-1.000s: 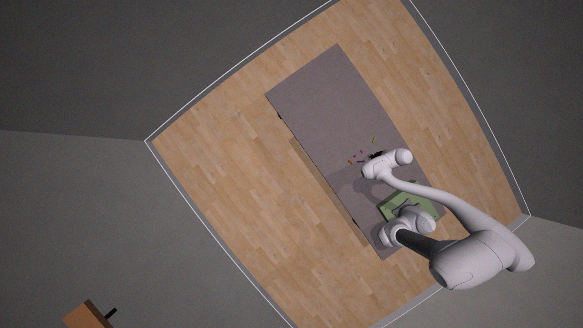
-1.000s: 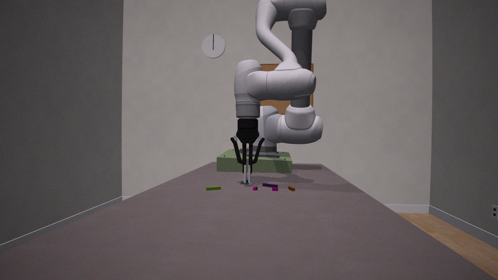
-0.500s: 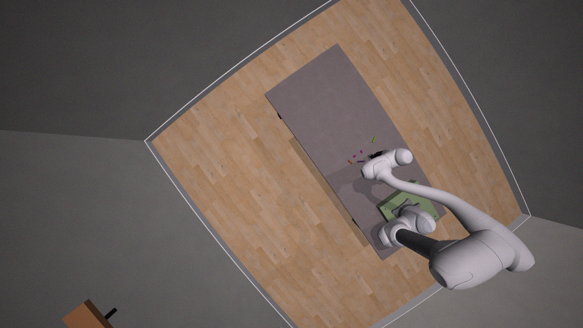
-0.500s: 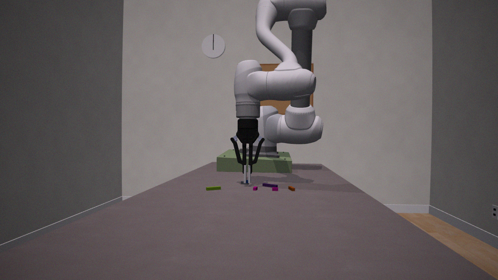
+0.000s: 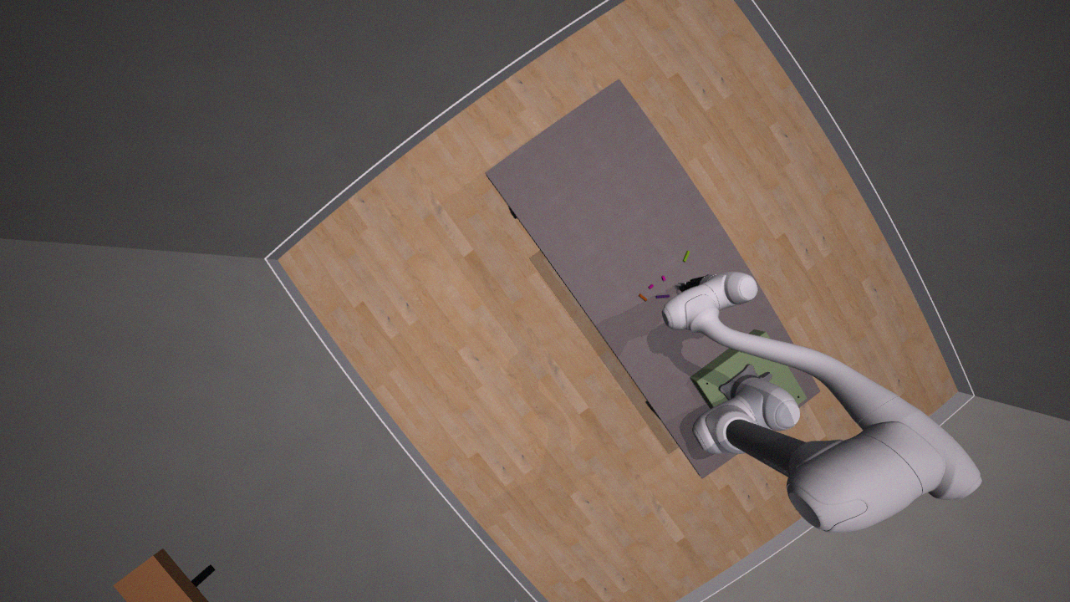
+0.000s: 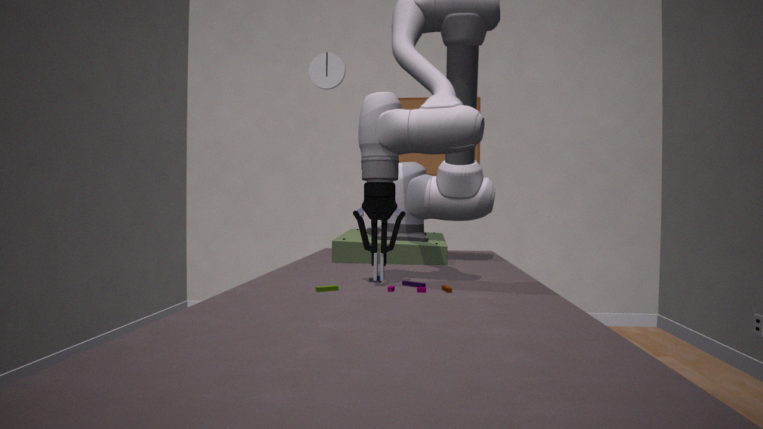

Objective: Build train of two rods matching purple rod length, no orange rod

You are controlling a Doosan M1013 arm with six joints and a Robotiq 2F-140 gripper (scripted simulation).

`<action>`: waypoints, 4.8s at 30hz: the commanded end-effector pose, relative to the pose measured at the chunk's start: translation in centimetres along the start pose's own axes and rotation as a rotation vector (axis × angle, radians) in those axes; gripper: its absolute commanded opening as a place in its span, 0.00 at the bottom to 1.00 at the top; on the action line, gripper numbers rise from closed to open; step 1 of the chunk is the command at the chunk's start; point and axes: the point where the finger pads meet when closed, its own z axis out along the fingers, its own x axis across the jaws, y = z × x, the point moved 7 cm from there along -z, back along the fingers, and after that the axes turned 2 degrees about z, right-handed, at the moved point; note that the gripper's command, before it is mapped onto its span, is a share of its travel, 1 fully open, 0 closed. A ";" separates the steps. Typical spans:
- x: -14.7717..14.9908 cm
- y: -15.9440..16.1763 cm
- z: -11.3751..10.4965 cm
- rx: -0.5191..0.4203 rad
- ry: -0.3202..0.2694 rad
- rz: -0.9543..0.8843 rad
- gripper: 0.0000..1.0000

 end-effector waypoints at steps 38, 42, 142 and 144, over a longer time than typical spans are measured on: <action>0.0 0.0 1.2 0.000 0.000 0.000 0.03; 0.0 0.0 1.2 0.000 0.000 0.000 0.03; 0.0 0.0 -7.8 0.000 0.000 0.000 1.00; 0.0 0.0 -7.8 0.000 0.000 -0.002 1.00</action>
